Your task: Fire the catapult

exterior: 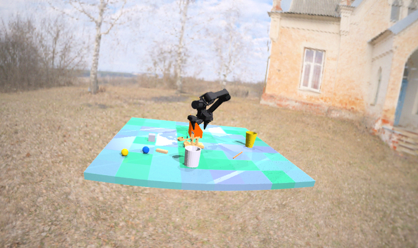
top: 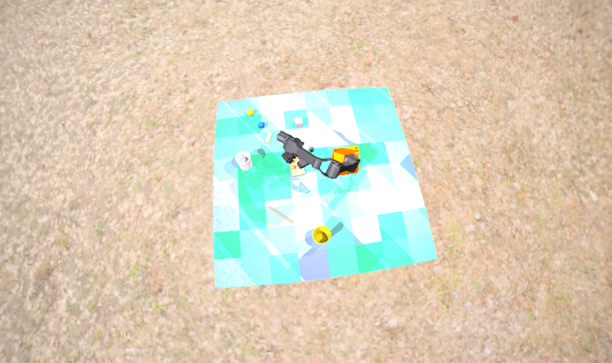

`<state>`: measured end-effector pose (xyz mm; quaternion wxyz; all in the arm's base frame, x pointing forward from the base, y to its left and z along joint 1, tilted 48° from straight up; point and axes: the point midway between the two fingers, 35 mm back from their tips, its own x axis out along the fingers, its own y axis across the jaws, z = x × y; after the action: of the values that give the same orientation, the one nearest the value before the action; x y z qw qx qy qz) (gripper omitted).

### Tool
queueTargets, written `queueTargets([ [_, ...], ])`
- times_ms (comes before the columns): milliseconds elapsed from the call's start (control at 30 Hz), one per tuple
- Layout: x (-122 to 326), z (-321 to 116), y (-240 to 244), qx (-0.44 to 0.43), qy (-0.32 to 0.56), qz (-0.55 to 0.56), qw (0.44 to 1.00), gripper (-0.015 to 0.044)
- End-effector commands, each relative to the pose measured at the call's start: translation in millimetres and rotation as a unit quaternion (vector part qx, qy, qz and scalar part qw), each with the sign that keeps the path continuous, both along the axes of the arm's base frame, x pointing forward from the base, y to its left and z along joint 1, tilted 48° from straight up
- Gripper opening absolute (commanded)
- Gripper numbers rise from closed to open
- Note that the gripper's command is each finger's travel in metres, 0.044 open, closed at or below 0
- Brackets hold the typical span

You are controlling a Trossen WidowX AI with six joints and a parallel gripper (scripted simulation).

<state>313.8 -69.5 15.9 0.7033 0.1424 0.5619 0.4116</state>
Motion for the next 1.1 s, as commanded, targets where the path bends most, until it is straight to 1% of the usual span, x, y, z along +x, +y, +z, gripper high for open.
queueTargets([
  [0, 0.1, 0.7, -0.4, -0.002, -0.042, 0.038, 0.998, 0.0440],
  [233, 0.0, 1.2, -0.5, -0.006, -0.129, 0.117, 0.985, 0.0440],
  [500, -0.2, 1.9, -0.7, -0.009, -0.226, 0.206, 0.952, 0.0440],
  [733, -0.4, 2.5, -0.8, -0.012, -0.307, 0.280, 0.909, 0.0440],
  [1067, -0.7, 3.2, -0.9, -0.016, -0.408, 0.373, 0.833, 0.0440],
])
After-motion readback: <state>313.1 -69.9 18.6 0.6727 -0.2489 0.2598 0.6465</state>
